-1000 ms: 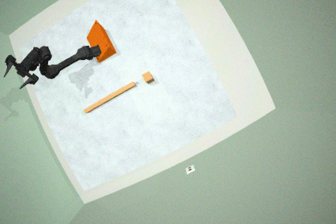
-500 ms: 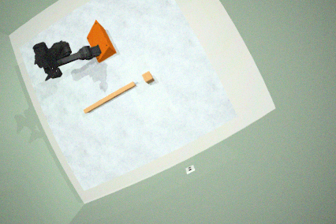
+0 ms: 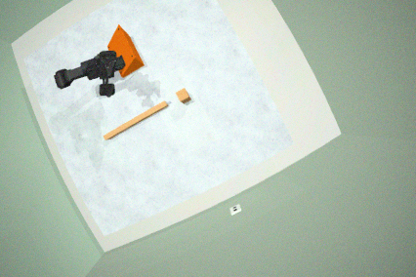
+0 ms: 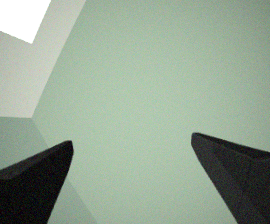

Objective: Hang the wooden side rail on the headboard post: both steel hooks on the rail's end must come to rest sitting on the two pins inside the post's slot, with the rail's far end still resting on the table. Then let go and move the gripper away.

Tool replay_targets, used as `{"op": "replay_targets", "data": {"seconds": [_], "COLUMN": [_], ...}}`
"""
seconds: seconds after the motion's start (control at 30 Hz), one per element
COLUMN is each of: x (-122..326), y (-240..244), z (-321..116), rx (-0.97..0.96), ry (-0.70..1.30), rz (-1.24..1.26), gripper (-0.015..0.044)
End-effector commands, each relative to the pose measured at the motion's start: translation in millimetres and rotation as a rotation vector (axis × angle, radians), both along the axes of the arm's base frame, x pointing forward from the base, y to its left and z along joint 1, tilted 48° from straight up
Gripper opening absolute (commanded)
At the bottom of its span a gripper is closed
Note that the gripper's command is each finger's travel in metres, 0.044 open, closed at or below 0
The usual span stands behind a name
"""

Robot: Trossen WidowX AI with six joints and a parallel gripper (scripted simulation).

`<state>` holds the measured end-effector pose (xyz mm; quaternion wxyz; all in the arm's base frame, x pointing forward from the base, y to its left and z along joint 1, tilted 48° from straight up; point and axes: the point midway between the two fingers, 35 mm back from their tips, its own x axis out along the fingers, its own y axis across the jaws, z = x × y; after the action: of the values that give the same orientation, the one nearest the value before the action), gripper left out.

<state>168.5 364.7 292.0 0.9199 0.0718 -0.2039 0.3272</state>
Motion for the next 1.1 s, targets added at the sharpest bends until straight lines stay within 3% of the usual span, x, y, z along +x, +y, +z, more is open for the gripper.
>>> {"op": "replay_targets", "data": {"seconds": [0.0,0.57,1.07], "x": [17.2,69.4,46.0], "y": [-2.2,-82.1,-221.1], "z": [-46.1,-241.0,-361.3], "rx": [-0.133,-0.707,-1.202], "ry": [0.018,0.206,0.501], "rz": [-0.044,-0.222,-0.322], "gripper": [0.0440,0.0440,0.0440]}}
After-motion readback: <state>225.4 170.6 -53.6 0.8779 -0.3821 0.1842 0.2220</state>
